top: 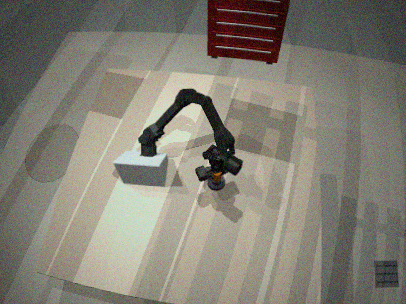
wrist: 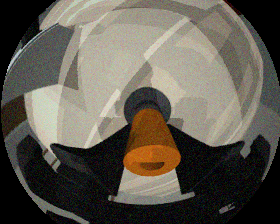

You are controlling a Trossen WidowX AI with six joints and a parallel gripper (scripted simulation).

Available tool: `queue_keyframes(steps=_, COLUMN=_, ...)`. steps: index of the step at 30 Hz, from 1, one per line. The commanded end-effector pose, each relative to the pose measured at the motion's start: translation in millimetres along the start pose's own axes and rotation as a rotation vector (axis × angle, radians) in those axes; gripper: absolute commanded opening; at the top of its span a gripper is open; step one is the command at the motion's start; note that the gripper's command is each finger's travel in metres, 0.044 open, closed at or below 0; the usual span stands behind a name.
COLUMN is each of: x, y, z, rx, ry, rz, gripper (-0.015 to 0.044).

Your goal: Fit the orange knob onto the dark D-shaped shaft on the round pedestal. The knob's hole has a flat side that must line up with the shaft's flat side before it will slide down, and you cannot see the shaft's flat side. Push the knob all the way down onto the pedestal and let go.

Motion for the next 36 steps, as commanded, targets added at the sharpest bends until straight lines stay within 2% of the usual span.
queue_keyframes(steps=1, x=0.1, y=0.2, z=-0.4, rx=-0.004, ry=-0.001, rz=-0.001, gripper=0.0)
queue_keyframes(steps=6, x=-0.1, y=0.2, z=-0.3, rx=-0.004, ry=-0.044, rz=-0.001, gripper=0.0)
queue_keyframes(steps=22, x=-0.3, y=0.6, z=-0.5, rx=-0.004, ry=0.071, rz=-0.001, gripper=0.0)
queue_keyframes(steps=36, x=-1.0, y=8.7, z=0.6, rx=-0.004, ry=-0.027, rz=-0.001, gripper=0.0)
Point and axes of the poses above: the point midway between the two fingers, 35 mm back from their tips, its own y axis out along the fingers, its own z axis across the jaws, x = y × z, the point moved 7 cm from there along -y, back along the fingers, and after that the axes turned 3 degrees about -y, right-handed, at the moved point
